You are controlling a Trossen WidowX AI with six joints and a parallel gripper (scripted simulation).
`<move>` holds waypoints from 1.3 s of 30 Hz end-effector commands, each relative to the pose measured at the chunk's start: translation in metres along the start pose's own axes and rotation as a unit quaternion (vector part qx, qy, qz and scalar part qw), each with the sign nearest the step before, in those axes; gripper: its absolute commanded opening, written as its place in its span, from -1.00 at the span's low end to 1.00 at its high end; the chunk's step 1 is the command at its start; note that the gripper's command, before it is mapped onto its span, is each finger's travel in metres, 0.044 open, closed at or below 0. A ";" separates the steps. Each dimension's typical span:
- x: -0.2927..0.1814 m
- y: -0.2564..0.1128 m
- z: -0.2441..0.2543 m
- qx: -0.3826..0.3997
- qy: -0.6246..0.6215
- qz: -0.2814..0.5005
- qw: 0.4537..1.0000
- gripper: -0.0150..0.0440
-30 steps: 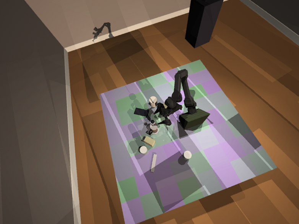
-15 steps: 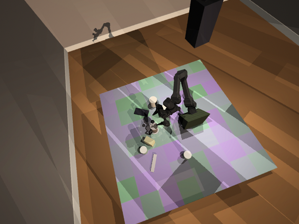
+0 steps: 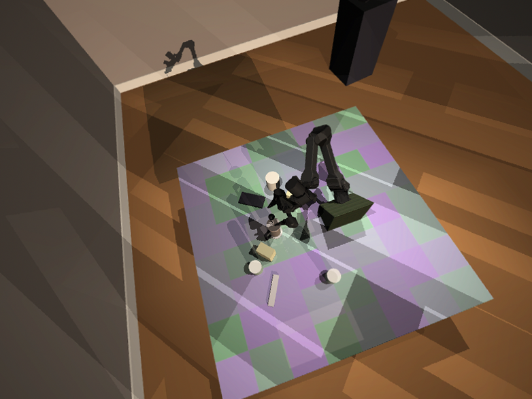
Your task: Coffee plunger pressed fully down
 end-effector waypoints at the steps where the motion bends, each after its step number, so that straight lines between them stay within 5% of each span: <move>1: 0.000 0.005 0.000 0.001 -0.002 -0.002 1.000 1.00; 14: 0.000 0.005 0.000 0.001 -0.002 -0.002 1.000 -0.10; 39: -0.017 0.019 0.004 0.002 -0.001 0.000 1.000 -0.10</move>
Point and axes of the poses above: the point midway between the two fingers, 35 mm back from their tips, its own y axis out along the fingers, its own z axis across the jaws, x = y × z, the point moved 6 cm from there along -y, back along the fingers, and after that the axes turned 3 degrees about -y, right-handed, at the moved point
